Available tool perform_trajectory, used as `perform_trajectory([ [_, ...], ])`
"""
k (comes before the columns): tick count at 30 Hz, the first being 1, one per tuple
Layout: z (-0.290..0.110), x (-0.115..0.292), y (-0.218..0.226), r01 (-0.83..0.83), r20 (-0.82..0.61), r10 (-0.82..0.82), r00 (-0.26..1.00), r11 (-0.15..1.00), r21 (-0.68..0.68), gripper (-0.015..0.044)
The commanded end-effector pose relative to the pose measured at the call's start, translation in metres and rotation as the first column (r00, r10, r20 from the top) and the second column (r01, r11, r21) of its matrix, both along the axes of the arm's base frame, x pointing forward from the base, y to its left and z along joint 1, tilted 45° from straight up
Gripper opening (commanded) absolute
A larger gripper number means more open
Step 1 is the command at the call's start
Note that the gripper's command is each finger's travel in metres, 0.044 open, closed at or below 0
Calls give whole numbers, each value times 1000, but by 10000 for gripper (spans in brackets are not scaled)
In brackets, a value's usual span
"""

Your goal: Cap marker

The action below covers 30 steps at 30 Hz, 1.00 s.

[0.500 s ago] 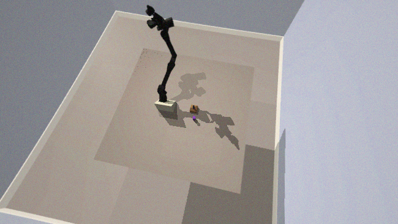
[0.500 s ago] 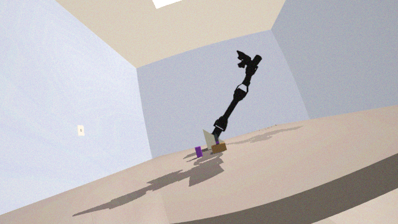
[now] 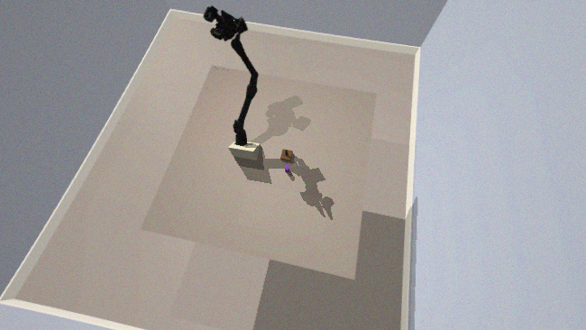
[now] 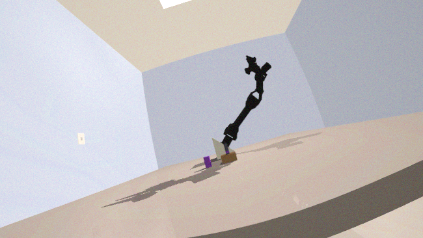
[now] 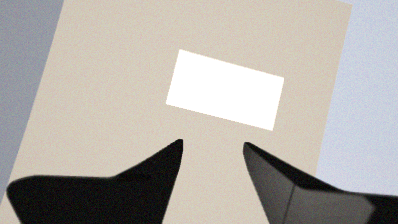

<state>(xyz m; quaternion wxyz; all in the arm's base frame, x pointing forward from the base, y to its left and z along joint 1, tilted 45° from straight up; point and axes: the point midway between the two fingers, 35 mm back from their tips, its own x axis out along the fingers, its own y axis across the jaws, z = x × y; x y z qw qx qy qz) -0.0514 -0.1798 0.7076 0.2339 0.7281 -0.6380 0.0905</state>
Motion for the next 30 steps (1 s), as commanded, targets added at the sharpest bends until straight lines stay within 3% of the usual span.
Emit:
perform_trajectory([
  [1, -15, -19, -29, -115, 172, 105, 980, 992, 53, 246],
  [5, -33, -33, -61, -233, 350, 182, 919, 967, 108, 246],
  [8, -34, -20, -70, -298, 390, 241, 888, 950, 90, 246],
  [16, -81, -22, -139, -513, 690, 270, 672, 842, 170, 246],
  [23, -148, 11, -211, -721, 912, 128, 390, 659, 216, 246],
  [30, -221, 72, -263, -857, 973, -135, 189, 461, 231, 246],
])
